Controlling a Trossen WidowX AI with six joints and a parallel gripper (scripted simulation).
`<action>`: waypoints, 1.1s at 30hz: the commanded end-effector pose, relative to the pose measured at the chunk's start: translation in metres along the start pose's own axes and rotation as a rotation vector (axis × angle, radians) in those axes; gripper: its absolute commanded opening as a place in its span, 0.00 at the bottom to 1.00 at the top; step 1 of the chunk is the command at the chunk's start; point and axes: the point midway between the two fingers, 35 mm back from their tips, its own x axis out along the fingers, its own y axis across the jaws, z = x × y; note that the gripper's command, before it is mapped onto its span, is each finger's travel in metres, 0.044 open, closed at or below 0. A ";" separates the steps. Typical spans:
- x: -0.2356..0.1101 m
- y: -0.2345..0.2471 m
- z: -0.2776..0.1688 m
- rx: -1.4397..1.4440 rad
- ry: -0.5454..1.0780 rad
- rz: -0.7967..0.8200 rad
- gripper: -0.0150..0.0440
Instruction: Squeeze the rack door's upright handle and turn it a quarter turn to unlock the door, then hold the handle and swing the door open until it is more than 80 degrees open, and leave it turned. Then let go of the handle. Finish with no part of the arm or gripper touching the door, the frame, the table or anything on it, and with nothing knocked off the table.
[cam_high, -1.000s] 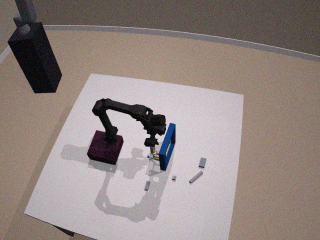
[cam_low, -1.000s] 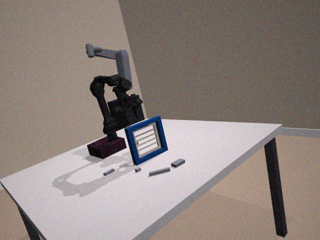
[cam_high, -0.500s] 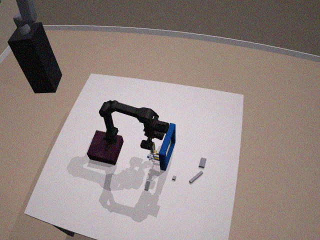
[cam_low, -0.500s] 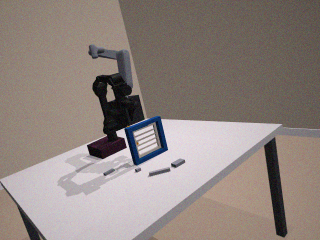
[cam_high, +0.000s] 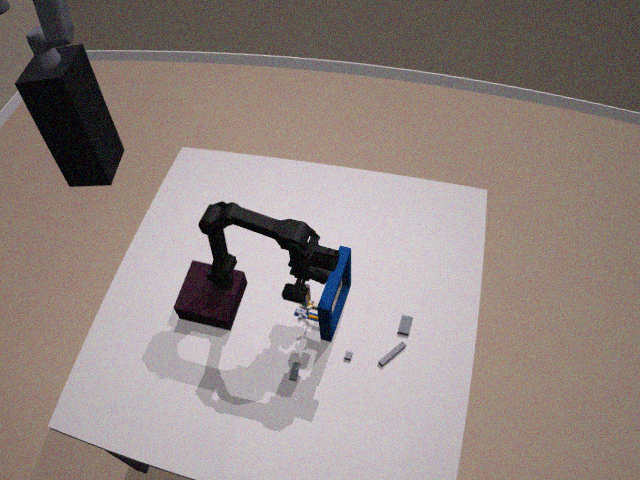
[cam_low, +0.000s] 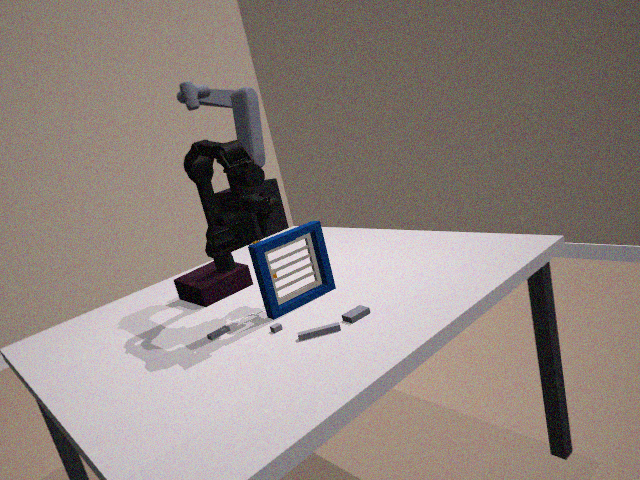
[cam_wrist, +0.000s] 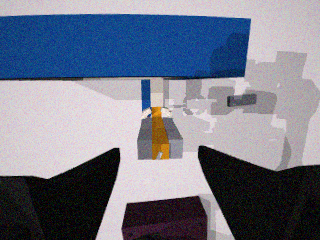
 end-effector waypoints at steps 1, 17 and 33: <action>0.009 -0.001 0.000 -0.004 0.004 -0.006 0.76; 0.035 -0.001 0.000 -0.004 0.004 -0.006 0.76; 0.054 -0.001 -0.002 -0.004 0.004 -0.006 0.63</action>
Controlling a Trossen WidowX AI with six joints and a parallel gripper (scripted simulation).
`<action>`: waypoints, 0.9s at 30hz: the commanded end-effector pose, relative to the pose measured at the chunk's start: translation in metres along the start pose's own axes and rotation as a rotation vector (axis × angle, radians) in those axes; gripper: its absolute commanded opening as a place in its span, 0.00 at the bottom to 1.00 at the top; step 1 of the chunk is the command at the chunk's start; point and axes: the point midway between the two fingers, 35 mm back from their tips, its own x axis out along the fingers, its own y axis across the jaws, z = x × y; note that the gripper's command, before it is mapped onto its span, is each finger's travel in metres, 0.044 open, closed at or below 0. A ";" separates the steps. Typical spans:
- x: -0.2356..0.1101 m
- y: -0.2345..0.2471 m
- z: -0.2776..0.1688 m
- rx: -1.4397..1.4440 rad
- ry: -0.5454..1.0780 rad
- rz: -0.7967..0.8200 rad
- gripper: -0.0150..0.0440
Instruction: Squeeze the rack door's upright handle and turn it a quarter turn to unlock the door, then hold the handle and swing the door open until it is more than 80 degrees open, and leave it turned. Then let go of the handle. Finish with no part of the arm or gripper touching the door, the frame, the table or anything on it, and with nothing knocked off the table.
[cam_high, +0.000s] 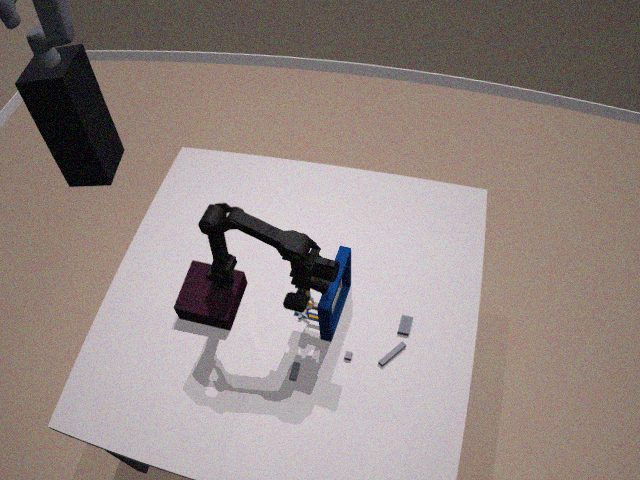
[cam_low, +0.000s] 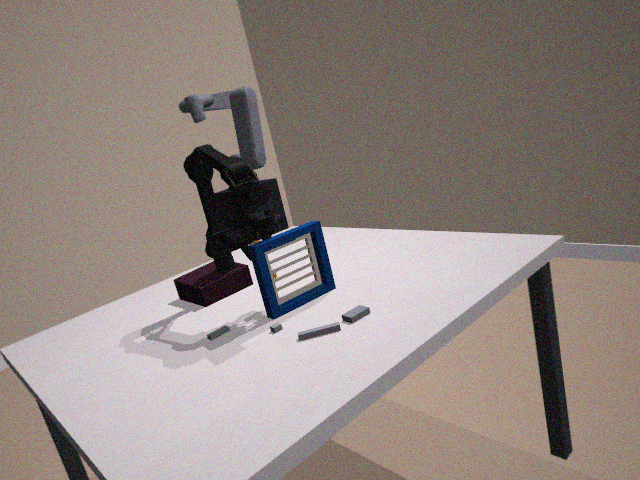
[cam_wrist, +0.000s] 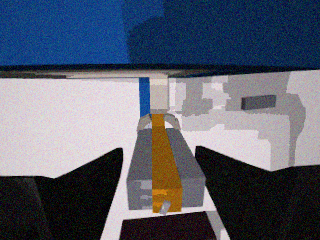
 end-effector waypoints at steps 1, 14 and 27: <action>0.002 -0.001 0.000 -0.004 0.000 -0.006 0.58; 0.002 -0.001 0.000 -0.004 0.000 -0.006 0.33; 0.002 -0.001 0.000 0.266 -0.001 -0.005 0.30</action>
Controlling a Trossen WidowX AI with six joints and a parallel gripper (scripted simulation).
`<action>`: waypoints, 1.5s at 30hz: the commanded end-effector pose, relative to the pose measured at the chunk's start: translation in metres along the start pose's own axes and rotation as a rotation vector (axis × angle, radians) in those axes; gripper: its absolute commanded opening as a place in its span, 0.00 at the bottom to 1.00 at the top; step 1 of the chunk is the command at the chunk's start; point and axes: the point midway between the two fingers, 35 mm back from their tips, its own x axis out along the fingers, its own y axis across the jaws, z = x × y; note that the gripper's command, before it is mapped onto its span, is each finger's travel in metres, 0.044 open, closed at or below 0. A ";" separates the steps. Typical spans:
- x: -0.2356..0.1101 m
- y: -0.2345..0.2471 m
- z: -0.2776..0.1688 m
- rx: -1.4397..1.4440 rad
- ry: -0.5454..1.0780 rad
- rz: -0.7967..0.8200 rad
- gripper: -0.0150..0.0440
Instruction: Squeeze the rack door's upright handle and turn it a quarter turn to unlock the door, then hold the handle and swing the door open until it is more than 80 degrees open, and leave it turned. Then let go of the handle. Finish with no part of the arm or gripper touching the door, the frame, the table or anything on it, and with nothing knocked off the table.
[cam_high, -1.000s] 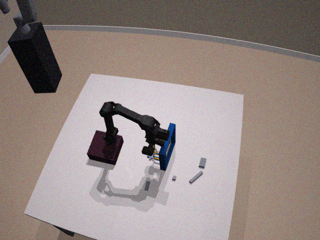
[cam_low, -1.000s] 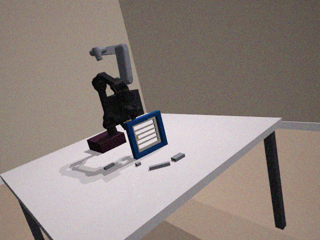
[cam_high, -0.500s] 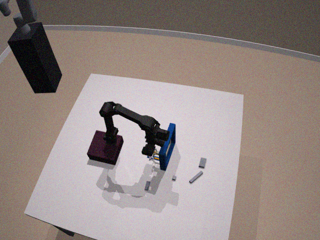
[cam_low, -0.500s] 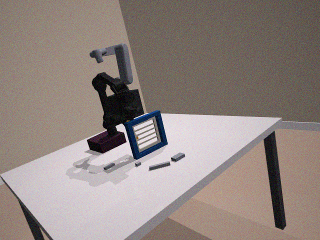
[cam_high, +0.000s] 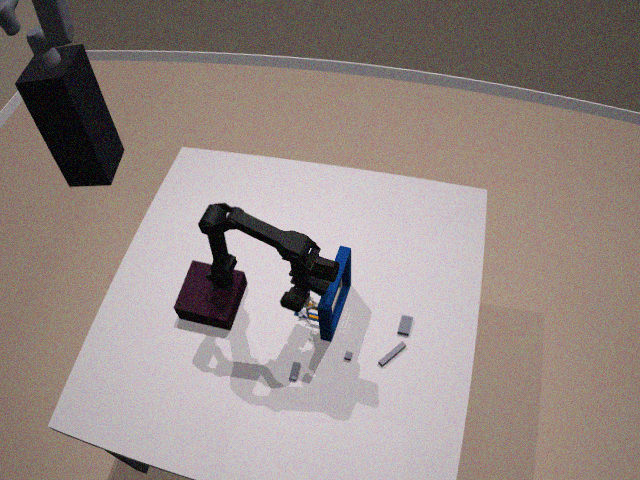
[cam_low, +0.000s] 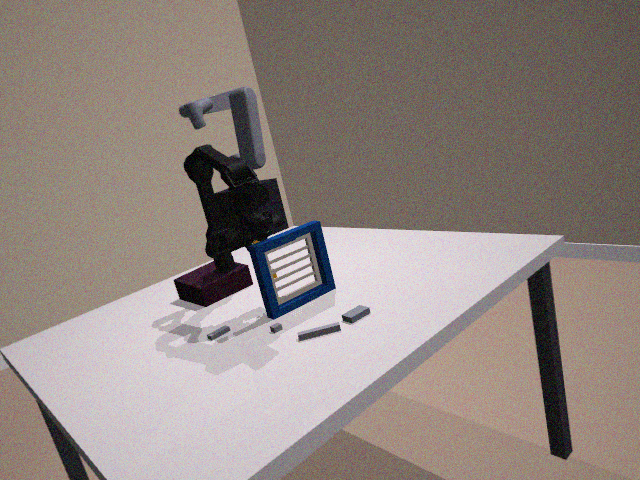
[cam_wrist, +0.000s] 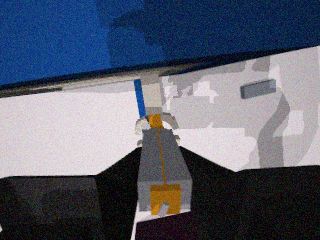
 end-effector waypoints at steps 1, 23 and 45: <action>0.000 0.000 0.000 0.190 -0.002 0.000 0.30; 0.000 0.000 0.000 1.274 -0.002 0.001 0.30; 0.001 0.000 0.000 1.790 -0.002 0.001 0.30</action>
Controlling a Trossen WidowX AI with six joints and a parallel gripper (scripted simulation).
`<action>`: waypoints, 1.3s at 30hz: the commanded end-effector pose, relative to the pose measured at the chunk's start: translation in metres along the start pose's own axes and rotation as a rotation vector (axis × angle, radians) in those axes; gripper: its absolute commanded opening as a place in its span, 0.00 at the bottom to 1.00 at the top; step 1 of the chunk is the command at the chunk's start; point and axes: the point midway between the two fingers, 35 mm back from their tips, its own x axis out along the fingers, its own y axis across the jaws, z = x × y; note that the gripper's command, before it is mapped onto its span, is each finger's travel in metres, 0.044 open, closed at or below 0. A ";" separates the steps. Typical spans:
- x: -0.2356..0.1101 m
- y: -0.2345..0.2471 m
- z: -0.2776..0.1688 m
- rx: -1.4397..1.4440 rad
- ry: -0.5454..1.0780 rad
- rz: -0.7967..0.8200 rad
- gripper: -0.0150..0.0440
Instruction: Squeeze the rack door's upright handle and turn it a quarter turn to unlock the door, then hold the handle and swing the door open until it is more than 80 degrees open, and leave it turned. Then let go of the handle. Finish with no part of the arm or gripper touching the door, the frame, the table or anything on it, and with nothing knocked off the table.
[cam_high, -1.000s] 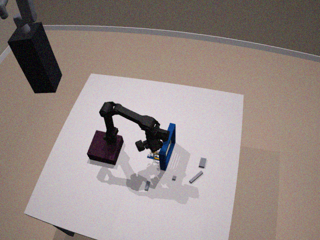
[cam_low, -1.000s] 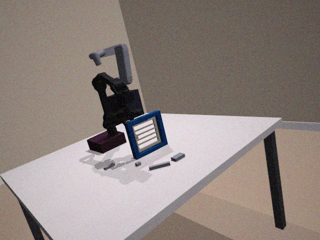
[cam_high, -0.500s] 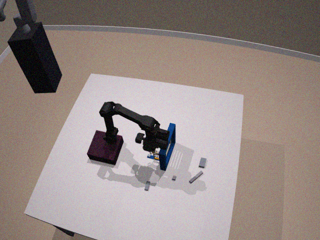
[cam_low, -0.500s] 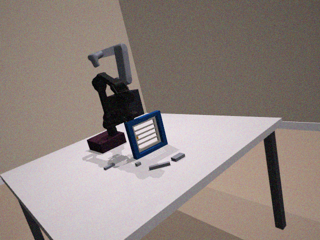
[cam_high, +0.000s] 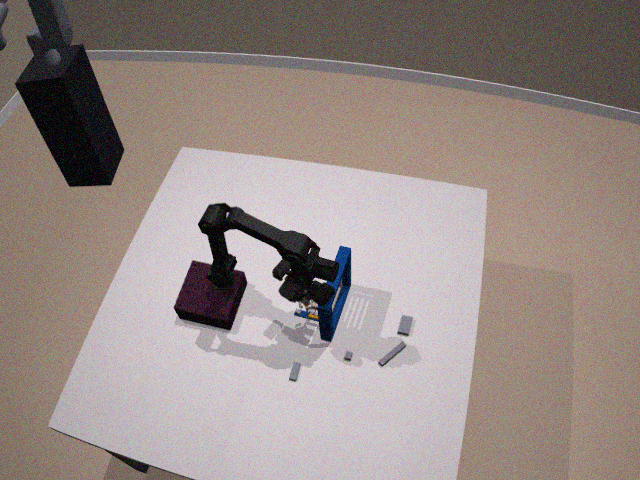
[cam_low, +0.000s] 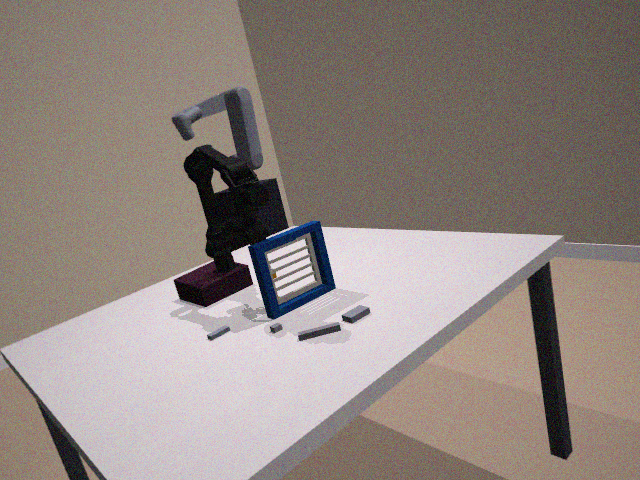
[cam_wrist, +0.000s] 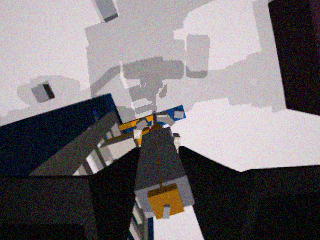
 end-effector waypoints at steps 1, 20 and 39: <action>0.000 0.002 -0.001 0.034 0.005 0.008 0.30; 0.000 0.002 -0.001 0.034 0.005 0.008 0.61; 0.000 0.002 -0.001 -0.635 0.002 0.009 0.76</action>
